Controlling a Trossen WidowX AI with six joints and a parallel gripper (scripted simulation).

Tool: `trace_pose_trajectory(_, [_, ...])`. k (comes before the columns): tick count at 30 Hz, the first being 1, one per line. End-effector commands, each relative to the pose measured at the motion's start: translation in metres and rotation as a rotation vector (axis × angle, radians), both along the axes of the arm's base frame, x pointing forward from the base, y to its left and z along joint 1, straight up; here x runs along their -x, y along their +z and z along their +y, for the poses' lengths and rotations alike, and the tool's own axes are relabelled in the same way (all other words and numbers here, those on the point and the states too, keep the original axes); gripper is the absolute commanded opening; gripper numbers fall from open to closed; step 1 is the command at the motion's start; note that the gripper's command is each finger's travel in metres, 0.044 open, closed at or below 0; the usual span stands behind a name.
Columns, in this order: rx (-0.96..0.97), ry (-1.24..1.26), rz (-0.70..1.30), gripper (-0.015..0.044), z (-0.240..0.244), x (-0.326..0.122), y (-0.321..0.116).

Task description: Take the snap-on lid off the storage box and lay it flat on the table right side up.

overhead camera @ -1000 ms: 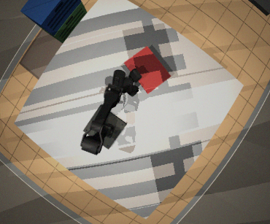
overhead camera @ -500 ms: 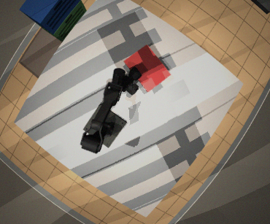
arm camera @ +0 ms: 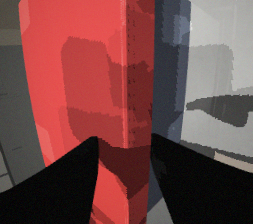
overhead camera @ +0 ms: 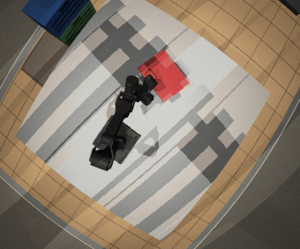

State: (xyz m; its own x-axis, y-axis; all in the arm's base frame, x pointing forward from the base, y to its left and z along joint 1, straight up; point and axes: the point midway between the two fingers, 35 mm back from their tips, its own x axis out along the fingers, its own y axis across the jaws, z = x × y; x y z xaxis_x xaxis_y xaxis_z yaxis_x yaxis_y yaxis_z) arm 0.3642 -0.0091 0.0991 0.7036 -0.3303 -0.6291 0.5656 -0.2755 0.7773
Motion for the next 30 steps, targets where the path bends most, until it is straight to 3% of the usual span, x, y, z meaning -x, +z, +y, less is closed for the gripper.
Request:
trace_pose_trajectory(1, [0.000, -0.001, -0.004, 0.0000, 0.0000, 0.0003, 0.0028])
trace_pose_trajectory(30, [0.000, -0.001, -0.004, 0.0000, 0.0000, 0.0012, 0.0086])
